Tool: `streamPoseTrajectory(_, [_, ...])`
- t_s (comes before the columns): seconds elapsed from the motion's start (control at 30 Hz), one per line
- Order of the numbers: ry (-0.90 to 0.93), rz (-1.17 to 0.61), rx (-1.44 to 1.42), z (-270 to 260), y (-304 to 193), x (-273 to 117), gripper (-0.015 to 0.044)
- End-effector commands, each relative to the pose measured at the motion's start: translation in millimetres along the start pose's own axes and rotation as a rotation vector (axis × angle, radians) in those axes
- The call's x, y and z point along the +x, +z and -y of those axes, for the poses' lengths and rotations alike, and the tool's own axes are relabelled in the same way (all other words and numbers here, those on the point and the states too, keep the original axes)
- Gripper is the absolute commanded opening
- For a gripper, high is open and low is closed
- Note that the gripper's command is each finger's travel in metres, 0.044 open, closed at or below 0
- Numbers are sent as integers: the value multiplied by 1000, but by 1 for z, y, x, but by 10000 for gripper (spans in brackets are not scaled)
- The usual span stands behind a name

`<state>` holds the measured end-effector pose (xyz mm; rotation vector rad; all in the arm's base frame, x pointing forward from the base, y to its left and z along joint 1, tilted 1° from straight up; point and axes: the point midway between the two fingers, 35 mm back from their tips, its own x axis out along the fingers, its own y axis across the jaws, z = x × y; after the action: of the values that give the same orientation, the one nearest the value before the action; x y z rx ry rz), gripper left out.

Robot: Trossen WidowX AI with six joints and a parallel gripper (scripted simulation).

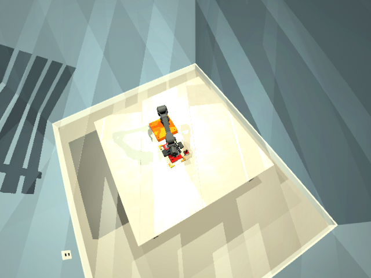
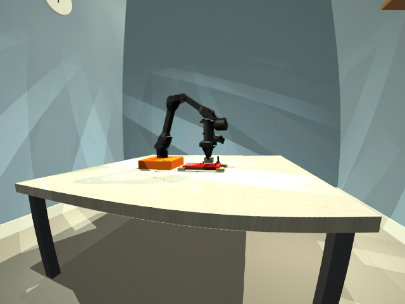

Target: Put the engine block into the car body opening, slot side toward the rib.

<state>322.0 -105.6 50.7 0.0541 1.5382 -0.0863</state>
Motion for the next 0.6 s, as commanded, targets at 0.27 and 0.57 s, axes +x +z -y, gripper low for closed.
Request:
streamPoseTrajectory(0.27, [2,2,-3,0,1,3,158])
streamPoseTrajectory(0.57, [2,2,-8,0,1,5,158])
